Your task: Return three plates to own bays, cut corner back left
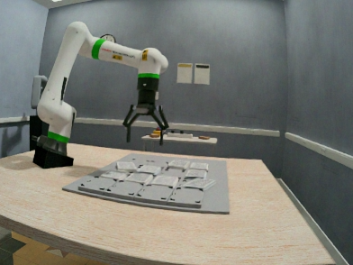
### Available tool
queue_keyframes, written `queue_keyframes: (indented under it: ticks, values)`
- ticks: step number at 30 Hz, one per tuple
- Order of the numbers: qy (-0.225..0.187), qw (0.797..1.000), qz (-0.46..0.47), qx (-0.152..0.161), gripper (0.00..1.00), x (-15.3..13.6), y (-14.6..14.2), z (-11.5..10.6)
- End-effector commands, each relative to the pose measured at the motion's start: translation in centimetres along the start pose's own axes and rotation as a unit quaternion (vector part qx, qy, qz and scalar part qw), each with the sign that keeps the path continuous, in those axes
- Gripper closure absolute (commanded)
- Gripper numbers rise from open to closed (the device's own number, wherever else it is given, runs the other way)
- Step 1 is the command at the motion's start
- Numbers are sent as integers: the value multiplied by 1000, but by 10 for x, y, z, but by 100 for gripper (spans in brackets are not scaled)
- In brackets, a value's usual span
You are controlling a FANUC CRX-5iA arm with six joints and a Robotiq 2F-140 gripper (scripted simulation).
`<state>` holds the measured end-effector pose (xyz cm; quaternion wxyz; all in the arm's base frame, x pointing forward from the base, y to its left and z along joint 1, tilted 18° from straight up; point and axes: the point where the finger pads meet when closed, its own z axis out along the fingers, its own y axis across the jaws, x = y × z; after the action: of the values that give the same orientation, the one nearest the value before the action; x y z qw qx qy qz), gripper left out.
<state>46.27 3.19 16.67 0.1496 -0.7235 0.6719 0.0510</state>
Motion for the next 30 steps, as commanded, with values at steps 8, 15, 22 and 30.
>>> queue_keyframes:
  ticks: [8,15,22,30]
  values:
    - [0,1000,0,1,0,0,-1,-1]
    - [0,1000,0,1,0,0,-1,-1]
    - [0,1000,0,1,0,-7,-5,-1]
    - [0,1000,0,1,0,-33,-22,-1]
